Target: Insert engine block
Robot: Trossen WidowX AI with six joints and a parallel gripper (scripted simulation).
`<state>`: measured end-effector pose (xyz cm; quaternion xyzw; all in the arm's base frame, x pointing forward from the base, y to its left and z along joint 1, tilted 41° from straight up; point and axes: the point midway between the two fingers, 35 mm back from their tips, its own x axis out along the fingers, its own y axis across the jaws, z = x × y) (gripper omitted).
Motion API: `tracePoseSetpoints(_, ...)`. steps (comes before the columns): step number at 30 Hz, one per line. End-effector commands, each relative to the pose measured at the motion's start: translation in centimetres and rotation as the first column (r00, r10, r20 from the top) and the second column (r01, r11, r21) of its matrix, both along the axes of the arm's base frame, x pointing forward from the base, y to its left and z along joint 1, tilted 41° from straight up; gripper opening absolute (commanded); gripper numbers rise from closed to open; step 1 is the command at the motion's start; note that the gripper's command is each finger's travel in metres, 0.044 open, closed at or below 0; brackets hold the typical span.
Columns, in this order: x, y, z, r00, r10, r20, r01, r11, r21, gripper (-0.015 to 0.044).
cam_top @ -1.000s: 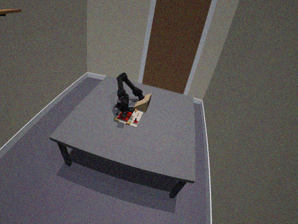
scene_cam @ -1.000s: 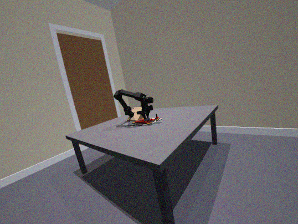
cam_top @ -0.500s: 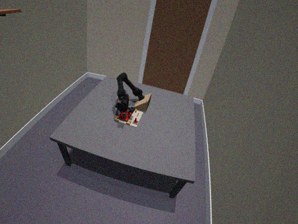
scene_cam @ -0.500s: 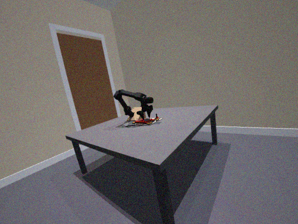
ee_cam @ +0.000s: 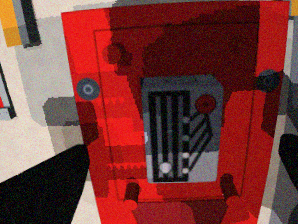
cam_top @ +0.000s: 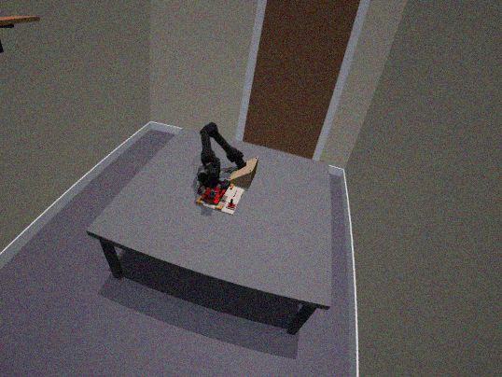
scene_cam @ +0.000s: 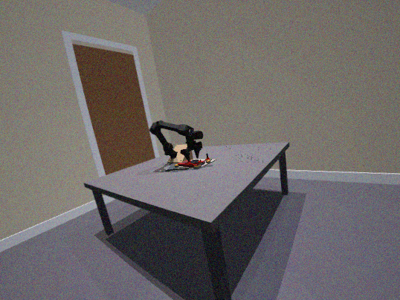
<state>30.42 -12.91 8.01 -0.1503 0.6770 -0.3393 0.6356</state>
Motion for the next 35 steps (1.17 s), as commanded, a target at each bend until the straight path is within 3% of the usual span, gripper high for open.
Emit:
tracePoseSetpoints(1,0.40,0.60,0.72,1.000,0.004,0.011,-0.004,1.000,-0.003,0.0440)
tracePoseSetpoints(8,0.40,0.60,0.72,1.000,0.004,0.011,-0.004,1.000,-0.003,0.0440)
tracePoseSetpoints(25,0.40,0.60,0.72,1.000,0.004,0.011,-0.004,1.000,-0.003,0.0000)
tracePoseSetpoints(35,0.40,0.60,0.72,1.000,0.004,0.011,-0.004,1.000,-0.003,0.0000)
